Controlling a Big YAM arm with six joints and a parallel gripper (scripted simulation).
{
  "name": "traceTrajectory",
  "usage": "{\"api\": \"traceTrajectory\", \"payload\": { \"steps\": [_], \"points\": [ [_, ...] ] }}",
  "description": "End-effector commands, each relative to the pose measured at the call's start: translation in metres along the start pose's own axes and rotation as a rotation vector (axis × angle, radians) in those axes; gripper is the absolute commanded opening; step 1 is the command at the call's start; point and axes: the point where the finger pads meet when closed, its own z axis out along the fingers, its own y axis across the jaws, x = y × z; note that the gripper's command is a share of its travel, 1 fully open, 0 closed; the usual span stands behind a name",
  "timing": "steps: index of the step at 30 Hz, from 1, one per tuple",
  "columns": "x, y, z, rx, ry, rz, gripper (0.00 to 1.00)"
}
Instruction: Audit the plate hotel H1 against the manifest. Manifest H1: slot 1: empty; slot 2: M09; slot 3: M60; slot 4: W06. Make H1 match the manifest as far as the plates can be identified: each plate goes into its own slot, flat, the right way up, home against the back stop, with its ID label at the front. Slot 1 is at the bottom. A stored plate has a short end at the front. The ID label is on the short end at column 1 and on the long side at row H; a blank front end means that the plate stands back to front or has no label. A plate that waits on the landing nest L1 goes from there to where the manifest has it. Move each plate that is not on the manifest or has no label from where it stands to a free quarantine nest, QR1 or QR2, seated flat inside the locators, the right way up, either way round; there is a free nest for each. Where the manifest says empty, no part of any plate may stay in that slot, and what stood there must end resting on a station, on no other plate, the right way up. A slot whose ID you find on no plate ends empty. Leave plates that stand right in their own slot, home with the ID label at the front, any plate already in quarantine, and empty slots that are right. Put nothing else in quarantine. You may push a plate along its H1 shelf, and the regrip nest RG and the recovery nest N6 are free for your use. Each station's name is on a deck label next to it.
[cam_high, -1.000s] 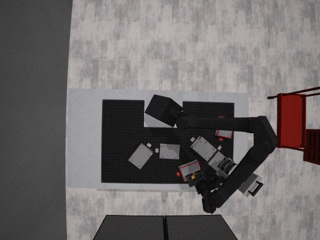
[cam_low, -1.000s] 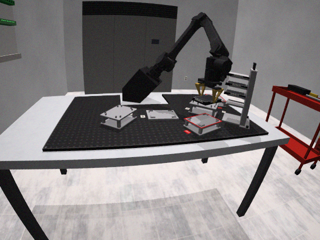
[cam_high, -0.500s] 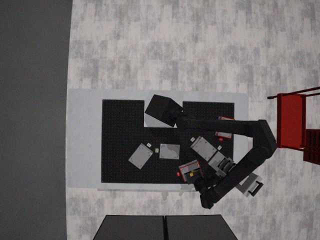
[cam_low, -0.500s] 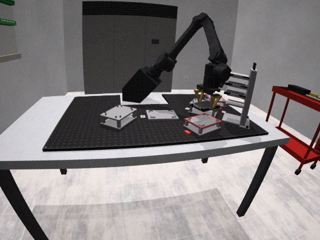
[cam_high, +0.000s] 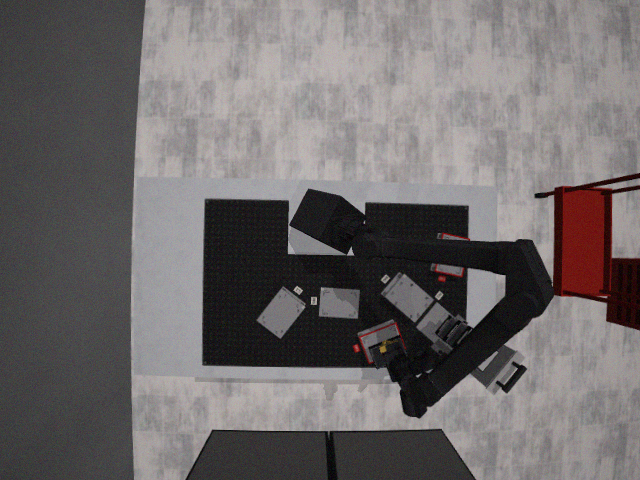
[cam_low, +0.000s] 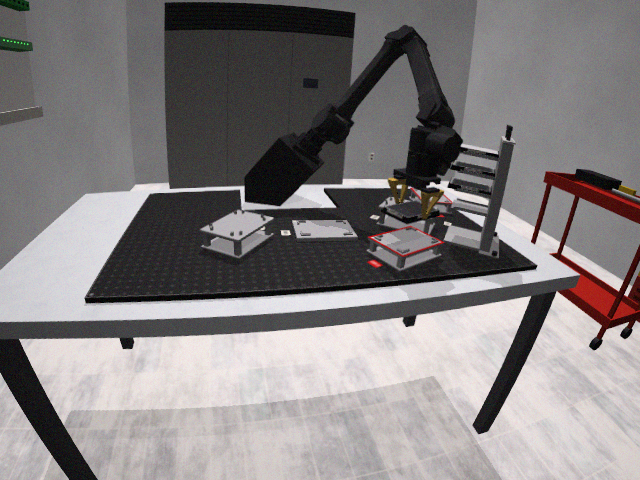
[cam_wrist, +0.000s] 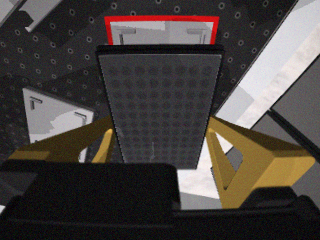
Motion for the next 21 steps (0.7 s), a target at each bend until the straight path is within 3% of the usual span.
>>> {"api": "traceTrajectory", "payload": {
  "steps": [1, 9, 11, 15, 21],
  "points": [
    [-0.007, -0.017, -0.004, 0.032, 0.0, -0.014, 0.86],
    [-0.003, -0.014, -0.009, 0.033, 0.005, -0.009, 0.86],
    [-0.005, -0.015, 0.001, 0.023, -0.001, -0.008, 0.86],
    [0.002, -0.012, 0.0, 0.026, 0.006, 0.008, 0.86],
    [-0.004, -0.003, 0.012, 0.005, -0.004, 0.004, 0.86]
  ]
}}
